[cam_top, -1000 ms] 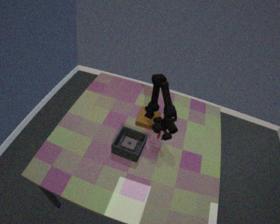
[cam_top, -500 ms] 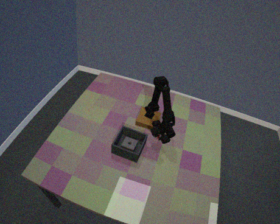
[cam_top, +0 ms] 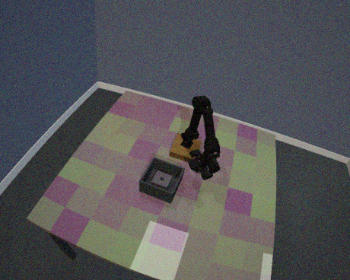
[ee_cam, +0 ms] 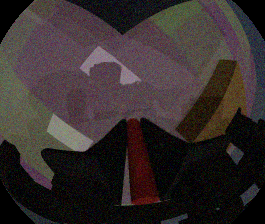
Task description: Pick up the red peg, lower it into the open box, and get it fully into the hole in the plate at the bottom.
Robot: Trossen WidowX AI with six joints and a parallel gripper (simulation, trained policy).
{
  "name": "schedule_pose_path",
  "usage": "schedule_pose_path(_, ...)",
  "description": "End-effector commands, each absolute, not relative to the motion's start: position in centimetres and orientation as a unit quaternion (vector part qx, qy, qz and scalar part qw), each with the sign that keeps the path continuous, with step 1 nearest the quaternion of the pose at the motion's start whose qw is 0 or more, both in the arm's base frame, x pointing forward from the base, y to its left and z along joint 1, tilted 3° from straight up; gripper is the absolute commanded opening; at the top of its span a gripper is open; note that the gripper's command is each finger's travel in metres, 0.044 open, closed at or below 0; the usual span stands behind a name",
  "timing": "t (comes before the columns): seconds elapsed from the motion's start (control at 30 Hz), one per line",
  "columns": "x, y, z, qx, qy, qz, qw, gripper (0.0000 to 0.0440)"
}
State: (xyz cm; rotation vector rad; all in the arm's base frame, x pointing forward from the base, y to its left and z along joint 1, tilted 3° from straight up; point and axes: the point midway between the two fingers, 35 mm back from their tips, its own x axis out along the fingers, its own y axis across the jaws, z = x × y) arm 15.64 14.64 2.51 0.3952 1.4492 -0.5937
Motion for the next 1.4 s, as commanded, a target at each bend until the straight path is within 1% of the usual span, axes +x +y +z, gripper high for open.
schedule_pose_path(0.0, 16.7, 14.9, 4.6, 0.181, 0.635, -0.254, 0.707, 0.0000)
schedule_pose_path(0.4, 19.7, 14.1, 10.6, 0.216, 0.589, -0.263, 0.733, 0.0000)
schedule_pose_path(0.6, 21.4, 12.8, 12.2, 0.243, 0.562, -0.288, 0.737, 0.0000)
schedule_pose_path(0.97, 25.6, 9.5, 13.7, 0.282, 0.514, -0.331, 0.739, 0.0000)
schedule_pose_path(1.37, 29.7, 5.0, 13.2, 0.294, 0.488, -0.358, 0.740, 0.0000)
